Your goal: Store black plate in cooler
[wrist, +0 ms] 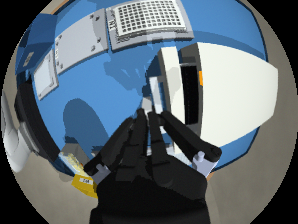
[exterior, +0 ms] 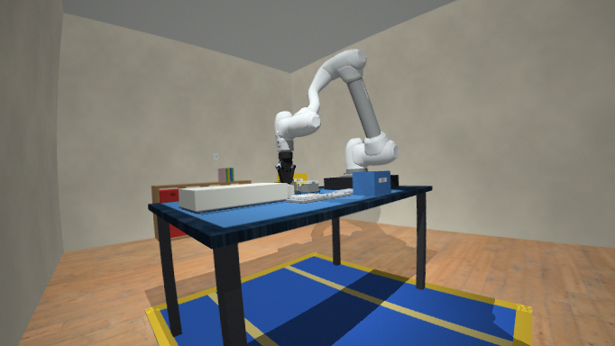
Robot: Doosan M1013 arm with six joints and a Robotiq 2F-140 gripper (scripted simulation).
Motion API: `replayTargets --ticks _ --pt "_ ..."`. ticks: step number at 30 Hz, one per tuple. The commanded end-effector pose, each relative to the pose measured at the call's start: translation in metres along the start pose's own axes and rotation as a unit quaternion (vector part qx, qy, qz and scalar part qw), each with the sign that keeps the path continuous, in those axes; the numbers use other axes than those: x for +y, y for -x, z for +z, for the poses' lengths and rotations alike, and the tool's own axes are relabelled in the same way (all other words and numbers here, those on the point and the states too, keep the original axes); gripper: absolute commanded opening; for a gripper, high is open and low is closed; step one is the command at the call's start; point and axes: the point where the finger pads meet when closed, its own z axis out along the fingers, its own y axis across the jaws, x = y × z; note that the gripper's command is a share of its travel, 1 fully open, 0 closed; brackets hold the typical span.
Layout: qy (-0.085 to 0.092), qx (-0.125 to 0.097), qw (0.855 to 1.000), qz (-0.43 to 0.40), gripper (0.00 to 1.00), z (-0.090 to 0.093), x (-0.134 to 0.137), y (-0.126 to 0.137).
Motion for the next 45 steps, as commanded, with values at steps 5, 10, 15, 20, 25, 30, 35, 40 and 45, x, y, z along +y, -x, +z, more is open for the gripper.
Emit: replayTargets --ticks 5,10,15,20,25,30,35,40,45 --pt "0.000 0.000 1.000 0.000 0.00 0.000 0.009 0.000" --pt "0.000 0.000 1.000 0.000 0.00 0.000 0.014 0.000" --pt "0.000 0.000 1.000 0.000 0.00 0.000 0.018 0.000" --pt "0.000 0.000 1.000 0.000 0.00 0.000 0.025 0.000" --pt "0.000 0.000 1.000 0.000 0.00 0.000 0.029 0.000" --pt "0.000 0.000 1.000 0.000 0.00 0.000 0.029 0.000" --pt "0.000 0.000 1.000 0.000 0.00 0.000 0.029 0.000" --pt "0.000 0.000 1.000 0.000 0.00 0.000 0.029 0.000" --pt "0.000 0.000 1.000 0.000 0.00 0.000 0.029 0.000"
